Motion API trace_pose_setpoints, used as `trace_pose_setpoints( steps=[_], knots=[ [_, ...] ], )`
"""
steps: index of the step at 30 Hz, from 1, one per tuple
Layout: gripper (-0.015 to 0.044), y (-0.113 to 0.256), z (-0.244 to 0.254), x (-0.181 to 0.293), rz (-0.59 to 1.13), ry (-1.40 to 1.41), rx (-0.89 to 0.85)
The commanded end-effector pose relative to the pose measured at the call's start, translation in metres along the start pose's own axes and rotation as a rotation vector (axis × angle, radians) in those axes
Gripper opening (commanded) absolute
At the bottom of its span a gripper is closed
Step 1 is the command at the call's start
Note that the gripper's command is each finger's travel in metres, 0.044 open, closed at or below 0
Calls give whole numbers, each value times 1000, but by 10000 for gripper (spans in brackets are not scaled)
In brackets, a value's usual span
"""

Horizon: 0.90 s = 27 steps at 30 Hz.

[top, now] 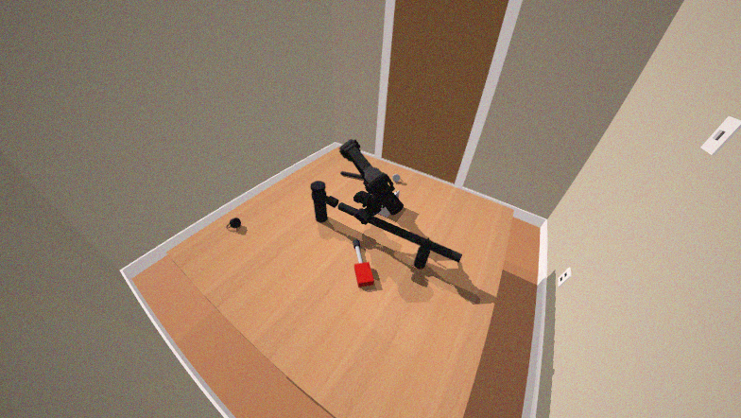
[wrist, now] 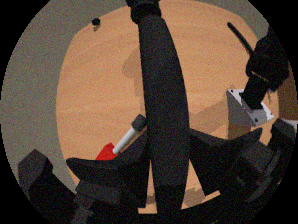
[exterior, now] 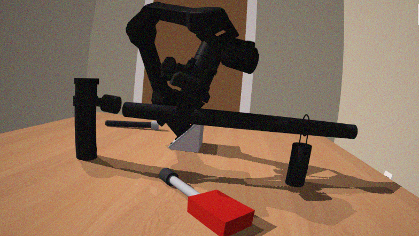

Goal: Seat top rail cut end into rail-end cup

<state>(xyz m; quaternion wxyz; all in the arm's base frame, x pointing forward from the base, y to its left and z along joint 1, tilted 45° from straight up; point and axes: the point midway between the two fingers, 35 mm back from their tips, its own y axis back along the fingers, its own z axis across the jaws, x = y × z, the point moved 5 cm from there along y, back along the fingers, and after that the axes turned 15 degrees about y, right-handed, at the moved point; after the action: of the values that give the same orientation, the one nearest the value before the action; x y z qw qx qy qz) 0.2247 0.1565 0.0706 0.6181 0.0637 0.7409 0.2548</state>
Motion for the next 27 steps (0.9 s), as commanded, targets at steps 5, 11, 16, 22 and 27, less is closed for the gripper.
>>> trace_pose_setpoints(
  steps=[5, 11, 16, 22, 27],
  knots=[
    [0, 1, 1, -1, 1, 1, -2],
    [0, 3, 3, -3, 1, 1, -2],
    [0, 3, 4, -4, 1, 1, -2],
    [0, 5, 5, -4, 1, 1, -2],
    [0, 6, 5, -4, 1, 1, -2]
  ],
)
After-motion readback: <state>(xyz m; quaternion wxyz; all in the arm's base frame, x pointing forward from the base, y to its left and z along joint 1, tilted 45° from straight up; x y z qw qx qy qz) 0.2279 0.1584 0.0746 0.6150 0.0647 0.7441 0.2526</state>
